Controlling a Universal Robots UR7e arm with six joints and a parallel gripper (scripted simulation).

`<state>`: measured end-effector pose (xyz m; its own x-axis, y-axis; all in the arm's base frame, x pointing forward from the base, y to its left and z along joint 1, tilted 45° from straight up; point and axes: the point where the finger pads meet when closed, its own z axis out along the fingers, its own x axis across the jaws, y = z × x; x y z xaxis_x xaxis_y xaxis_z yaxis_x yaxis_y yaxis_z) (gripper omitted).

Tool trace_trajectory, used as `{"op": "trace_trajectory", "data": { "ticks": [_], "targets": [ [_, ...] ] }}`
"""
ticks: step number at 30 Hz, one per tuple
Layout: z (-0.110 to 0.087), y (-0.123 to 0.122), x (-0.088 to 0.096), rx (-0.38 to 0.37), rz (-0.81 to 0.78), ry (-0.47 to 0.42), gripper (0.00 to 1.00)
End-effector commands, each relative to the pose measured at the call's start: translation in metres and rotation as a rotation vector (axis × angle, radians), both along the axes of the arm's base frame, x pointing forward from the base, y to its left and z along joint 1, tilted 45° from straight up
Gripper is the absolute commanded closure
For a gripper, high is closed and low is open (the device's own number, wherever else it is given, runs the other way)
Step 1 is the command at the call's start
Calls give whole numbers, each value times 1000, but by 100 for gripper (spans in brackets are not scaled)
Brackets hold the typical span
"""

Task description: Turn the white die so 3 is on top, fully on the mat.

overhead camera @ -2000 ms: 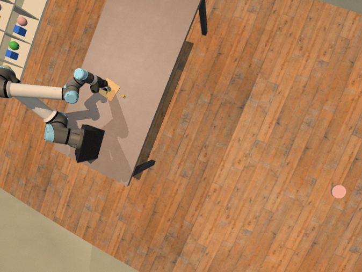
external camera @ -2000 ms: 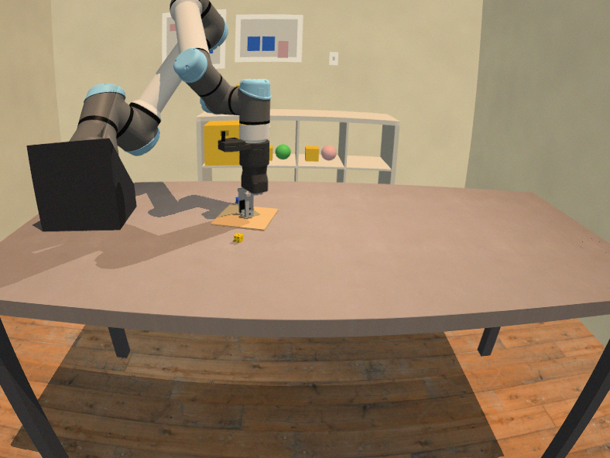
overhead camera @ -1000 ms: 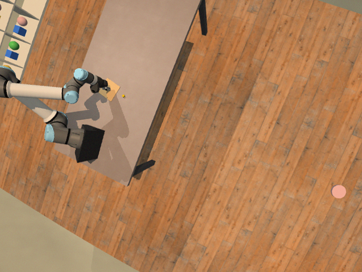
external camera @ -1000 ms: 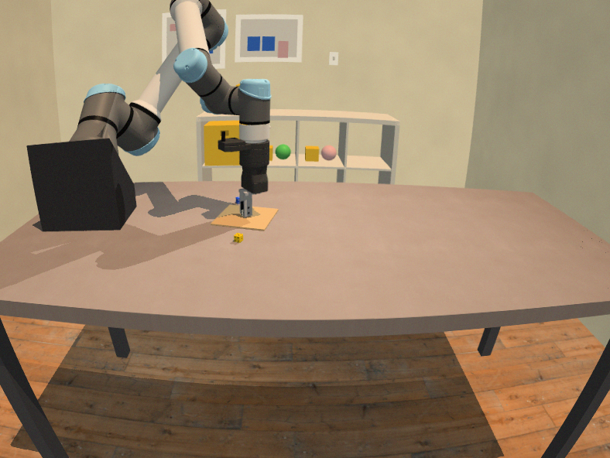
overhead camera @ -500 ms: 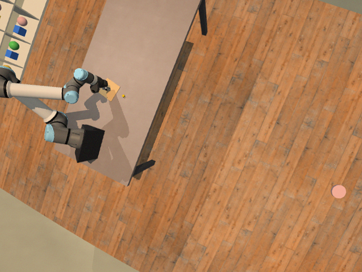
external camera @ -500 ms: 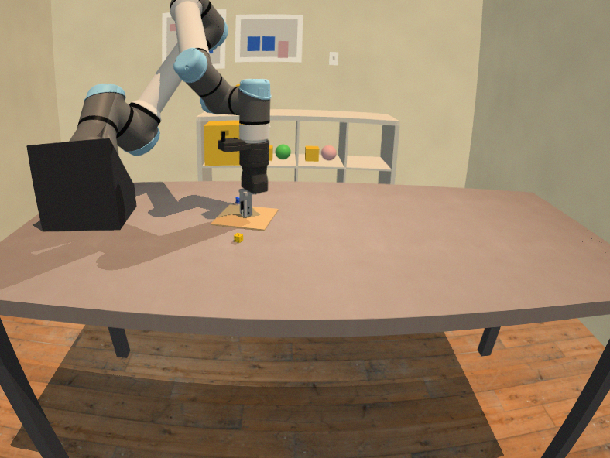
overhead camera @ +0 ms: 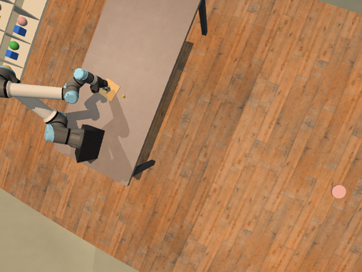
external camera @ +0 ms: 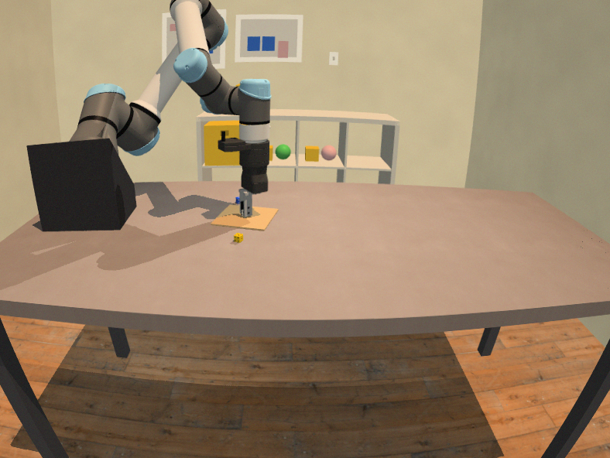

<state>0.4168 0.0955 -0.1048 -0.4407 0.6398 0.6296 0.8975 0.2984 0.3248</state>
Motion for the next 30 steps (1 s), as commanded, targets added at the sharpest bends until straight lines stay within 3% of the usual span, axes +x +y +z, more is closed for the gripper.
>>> {"op": "trace_trajectory", "data": {
  "ticks": [1, 11, 22, 30],
  "targets": [
    [1, -2, 0, -1, -1, -1, 66],
    [21, -21, 0, 0, -1, -1, 66],
    [63, -63, -1, 0, -1, -1, 66],
    [71, -71, -2, 0, -1, -1, 66]
  ]
}}
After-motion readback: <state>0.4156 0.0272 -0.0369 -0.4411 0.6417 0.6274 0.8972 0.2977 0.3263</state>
